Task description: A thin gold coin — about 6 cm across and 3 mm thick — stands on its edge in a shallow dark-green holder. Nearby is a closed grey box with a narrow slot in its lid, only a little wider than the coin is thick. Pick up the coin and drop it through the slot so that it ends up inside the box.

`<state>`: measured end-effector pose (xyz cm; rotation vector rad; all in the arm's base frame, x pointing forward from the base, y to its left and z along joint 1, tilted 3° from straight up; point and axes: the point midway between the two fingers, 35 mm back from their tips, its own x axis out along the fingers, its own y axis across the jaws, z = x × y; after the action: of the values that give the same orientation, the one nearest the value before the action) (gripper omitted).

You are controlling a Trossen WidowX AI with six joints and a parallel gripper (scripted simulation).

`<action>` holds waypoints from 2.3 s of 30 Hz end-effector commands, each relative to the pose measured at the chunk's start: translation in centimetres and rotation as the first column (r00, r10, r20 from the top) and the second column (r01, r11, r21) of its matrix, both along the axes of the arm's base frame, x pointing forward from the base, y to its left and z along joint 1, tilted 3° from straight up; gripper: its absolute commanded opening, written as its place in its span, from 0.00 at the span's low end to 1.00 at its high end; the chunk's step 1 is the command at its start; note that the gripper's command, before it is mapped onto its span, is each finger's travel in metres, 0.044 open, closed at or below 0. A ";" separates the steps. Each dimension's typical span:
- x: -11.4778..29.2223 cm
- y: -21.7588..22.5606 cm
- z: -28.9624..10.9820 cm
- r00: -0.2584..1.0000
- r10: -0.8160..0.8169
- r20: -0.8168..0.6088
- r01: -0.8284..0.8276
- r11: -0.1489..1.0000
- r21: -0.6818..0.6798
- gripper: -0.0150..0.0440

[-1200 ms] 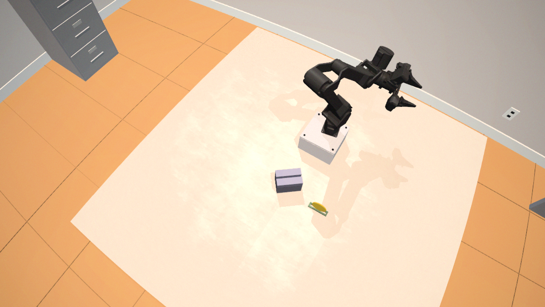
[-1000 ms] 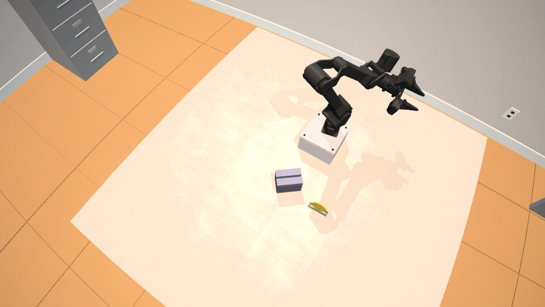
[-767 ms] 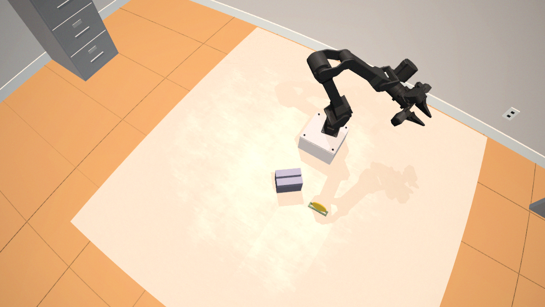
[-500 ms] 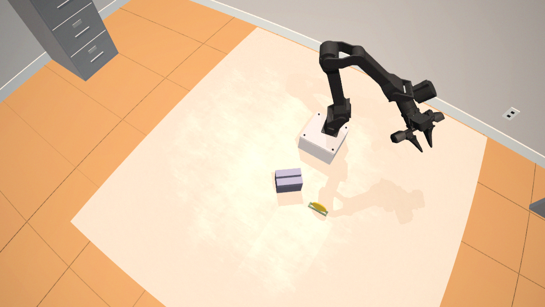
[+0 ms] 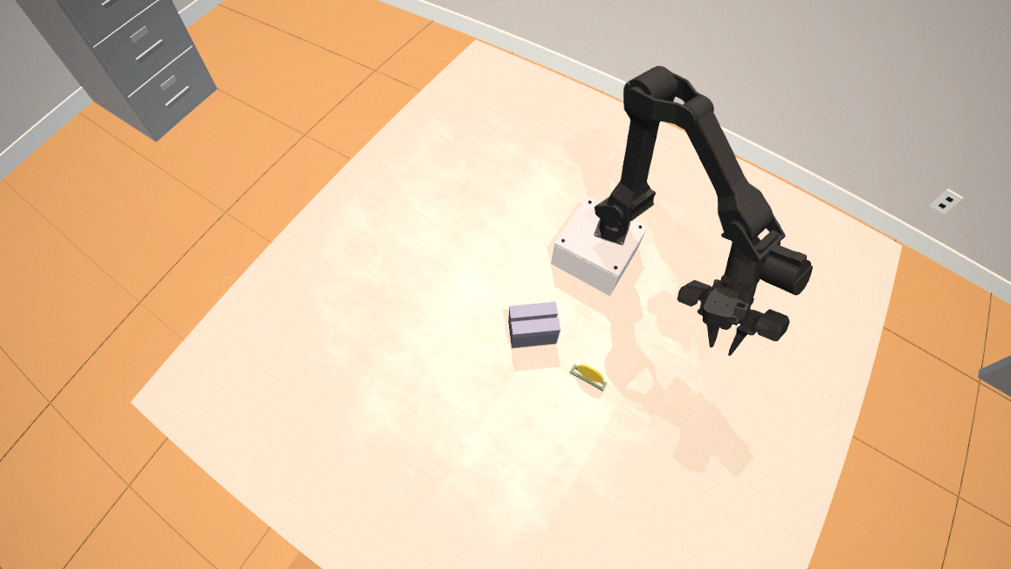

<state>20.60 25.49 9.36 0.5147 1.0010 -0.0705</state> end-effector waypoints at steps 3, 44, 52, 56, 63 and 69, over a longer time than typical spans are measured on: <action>5.4 -6.6 -1.5 0.890 -0.406 -0.207 0.412 0.911 -0.018 0.53; 9.5 -19.6 -8.0 0.151 -0.833 -0.532 0.936 0.294 -0.194 0.53; 9.6 -19.6 -9.1 0.151 -0.833 -0.532 0.936 0.294 -0.194 0.53; 9.6 -19.6 -9.8 0.151 -0.833 -0.532 0.936 0.294 -0.194 0.53; 9.6 -19.7 -10.9 0.151 -0.833 -0.532 0.936 0.294 -0.194 0.53; 9.6 -19.7 -11.8 0.151 -0.833 -0.532 0.936 0.294 -0.194 0.53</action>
<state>30.60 5.85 -1.56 1.3115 1.1098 -1.3349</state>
